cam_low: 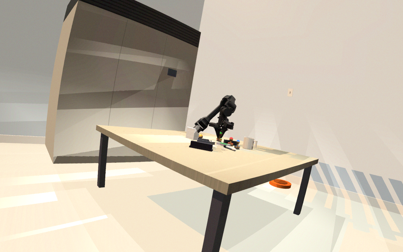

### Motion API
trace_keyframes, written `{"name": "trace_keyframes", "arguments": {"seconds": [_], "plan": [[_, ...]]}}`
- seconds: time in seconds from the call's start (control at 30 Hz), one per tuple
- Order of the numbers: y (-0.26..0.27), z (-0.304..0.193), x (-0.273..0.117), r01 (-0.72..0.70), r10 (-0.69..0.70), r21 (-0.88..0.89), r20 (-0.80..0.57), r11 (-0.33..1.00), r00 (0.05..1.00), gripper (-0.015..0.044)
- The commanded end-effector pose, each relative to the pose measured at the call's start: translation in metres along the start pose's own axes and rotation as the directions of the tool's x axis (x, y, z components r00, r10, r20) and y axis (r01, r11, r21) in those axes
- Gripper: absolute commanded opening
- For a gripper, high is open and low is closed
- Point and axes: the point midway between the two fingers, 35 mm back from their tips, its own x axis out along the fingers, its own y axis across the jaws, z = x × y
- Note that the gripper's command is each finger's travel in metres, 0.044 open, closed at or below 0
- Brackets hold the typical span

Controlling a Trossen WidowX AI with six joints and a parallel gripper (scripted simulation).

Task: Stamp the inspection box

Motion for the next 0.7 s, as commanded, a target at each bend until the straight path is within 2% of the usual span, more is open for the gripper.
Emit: {"name": "trace_keyframes", "arguments": {"seconds": [0.0,0.67], "plan": [[0.0,0.0,0.003,-0.004,0.004,0.005,0.004,1.0,1.0,0.0],[0.0,0.0,0.016,-0.004,0.004,0.003,0.006,1.0,1.0,0.0]]}}
